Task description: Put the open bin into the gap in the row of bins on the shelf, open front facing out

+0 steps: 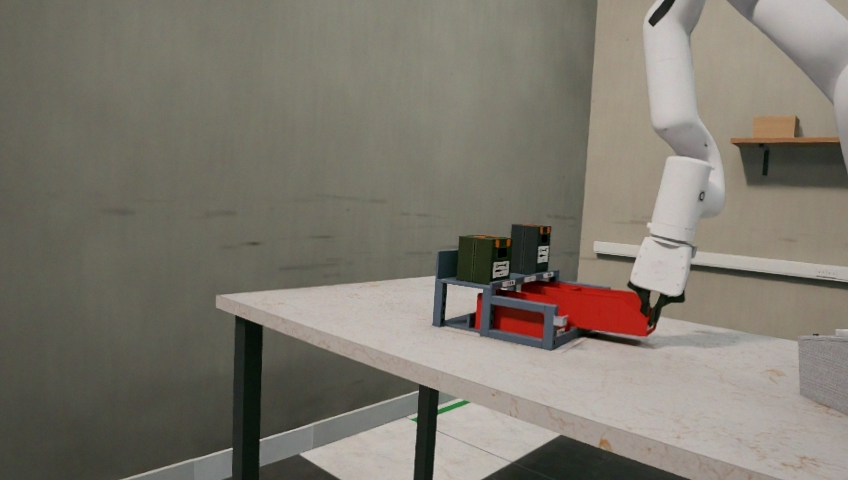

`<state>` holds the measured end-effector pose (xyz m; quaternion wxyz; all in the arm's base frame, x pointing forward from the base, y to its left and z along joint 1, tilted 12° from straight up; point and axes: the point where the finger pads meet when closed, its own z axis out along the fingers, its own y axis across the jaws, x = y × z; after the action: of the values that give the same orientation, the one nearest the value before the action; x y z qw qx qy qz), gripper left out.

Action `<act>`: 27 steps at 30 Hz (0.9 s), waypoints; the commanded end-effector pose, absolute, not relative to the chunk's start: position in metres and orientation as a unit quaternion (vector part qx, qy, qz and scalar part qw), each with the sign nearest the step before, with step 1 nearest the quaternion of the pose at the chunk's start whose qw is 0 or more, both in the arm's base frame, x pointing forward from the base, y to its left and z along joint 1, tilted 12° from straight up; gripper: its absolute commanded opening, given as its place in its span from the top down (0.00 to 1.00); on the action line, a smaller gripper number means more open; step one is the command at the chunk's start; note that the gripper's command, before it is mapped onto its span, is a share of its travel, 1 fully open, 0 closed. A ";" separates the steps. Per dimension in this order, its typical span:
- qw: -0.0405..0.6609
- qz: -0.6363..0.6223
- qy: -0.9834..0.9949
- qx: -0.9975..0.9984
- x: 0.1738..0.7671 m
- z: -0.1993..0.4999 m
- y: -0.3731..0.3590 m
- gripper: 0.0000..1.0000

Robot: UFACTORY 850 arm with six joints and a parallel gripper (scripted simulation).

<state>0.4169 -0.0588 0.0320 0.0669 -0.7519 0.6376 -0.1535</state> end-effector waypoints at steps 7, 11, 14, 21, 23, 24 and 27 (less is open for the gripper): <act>0.067 -0.154 0.638 -0.752 0.417 0.032 -0.059 1.00; 0.067 -0.154 0.638 -0.752 0.417 0.032 -0.059 1.00; 0.063 -0.150 0.638 -0.752 0.417 0.032 -0.059 1.00; 0.045 -0.135 0.642 -0.754 0.417 0.032 -0.059 1.00; 0.045 -0.135 0.642 -0.754 0.417 0.032 -0.059 1.00; 0.045 -0.135 0.642 -0.754 0.417 0.032 -0.059 1.00; 0.045 -0.135 0.642 -0.754 0.417 0.032 -0.059 1.00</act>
<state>0.4173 -0.0589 0.0317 0.0448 -0.7536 0.6418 -0.1348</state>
